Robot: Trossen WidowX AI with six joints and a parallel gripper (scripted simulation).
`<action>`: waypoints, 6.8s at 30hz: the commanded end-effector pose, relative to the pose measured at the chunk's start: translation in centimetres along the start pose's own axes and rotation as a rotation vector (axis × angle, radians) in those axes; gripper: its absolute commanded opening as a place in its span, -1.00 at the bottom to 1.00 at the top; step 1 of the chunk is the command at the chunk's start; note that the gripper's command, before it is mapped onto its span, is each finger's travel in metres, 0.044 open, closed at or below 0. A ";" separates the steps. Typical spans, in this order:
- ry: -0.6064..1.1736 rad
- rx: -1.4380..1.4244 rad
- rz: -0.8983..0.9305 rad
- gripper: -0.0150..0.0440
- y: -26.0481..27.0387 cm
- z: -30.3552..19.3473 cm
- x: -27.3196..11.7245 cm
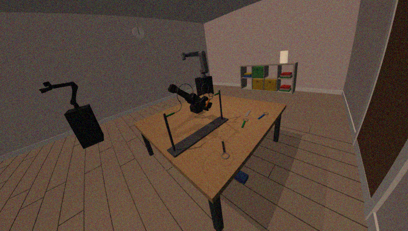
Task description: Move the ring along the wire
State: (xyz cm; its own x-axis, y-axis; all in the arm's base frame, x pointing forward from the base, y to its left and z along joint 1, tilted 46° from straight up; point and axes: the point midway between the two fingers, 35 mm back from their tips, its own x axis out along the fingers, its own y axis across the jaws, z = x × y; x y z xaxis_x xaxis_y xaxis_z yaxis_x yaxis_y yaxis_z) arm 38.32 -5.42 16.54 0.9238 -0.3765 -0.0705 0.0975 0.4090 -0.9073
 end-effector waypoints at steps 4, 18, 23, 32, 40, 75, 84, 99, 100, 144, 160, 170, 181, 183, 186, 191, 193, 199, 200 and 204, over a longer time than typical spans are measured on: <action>0.019 0.062 0.041 -1.00 1.7 -0.3 -0.3; 0.034 0.178 0.093 -1.00 4.0 0.1 -0.8; 0.038 0.209 0.107 -1.00 4.8 0.2 -1.0; 0.042 0.244 0.123 -1.00 6.1 0.6 -1.3; 0.043 0.255 0.128 -1.00 7.0 0.8 -1.5; 0.042 0.259 0.130 -1.00 9.9 1.1 -2.0; 0.042 0.258 0.130 -1.00 10.3 0.2 -1.7; 0.042 0.258 0.130 -1.00 10.3 0.2 -1.7; 0.042 0.258 0.130 -1.00 10.3 0.2 -1.7; 0.044 0.259 0.133 0.05 9.7 0.3 -6.7; 0.044 0.259 0.133 0.05 9.7 0.3 -6.7; 0.036 0.259 0.132 0.14 9.6 0.6 -6.7; 0.035 0.258 0.131 1.00 9.2 0.0 -11.1; 0.035 0.258 0.131 1.00 9.2 0.0 -11.1; 0.035 0.258 0.131 1.00 9.2 0.0 -11.1; 0.035 0.258 0.131 1.00 9.2 0.0 -11.1; 0.035 0.258 0.131 1.00 9.2 0.0 -11.1; 0.035 0.258 0.131 1.00 9.2 0.0 -11.1; 0.035 0.258 0.131 1.00 9.2 0.0 -11.1; 0.035 0.258 0.131 1.00 9.2 0.0 -11.1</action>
State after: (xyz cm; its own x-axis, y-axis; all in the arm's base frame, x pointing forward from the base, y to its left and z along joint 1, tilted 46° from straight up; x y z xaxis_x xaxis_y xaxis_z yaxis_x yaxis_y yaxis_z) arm 29.18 2.64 9.19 0.9247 -0.3279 -0.1936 0.0736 0.6526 -0.7541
